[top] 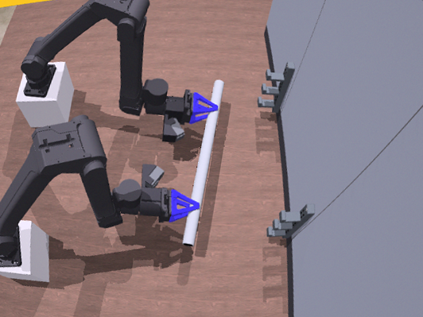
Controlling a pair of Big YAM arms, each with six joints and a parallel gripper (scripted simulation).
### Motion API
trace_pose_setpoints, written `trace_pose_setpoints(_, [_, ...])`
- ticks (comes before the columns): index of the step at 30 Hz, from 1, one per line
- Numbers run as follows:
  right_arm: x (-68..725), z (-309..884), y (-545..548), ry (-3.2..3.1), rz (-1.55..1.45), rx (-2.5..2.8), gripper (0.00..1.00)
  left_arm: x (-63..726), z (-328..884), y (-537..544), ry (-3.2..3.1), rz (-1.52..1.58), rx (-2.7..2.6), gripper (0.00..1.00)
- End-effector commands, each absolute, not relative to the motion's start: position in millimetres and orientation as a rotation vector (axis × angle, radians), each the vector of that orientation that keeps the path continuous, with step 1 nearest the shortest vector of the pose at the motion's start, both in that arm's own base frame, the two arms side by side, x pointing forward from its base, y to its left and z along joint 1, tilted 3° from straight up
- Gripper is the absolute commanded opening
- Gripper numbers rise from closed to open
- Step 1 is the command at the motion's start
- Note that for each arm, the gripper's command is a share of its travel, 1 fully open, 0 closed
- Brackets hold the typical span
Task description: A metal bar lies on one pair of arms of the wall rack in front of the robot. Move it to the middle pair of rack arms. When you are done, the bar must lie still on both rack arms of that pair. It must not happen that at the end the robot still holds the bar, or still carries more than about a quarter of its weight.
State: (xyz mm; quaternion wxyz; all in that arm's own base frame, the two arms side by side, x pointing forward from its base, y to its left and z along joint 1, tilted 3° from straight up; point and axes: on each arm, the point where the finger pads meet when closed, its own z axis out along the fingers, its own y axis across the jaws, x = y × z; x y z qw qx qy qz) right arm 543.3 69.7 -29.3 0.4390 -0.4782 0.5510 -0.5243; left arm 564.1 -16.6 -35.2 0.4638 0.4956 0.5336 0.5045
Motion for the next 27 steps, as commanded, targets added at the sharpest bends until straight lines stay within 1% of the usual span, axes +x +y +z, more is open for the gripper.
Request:
trace_pose_setpoints(1, [476.6,-2.8,80.9,1.292,-1.354,-1.082,0.0,529.5,41.0,-18.6,1.227,1.337,1.08,0.0])
trace_pose_setpoints(27, [476.1,-5.2,81.1,1.292,-1.354,-1.082,0.0,529.5,41.0,-18.7,1.227,1.337,1.08,0.0])
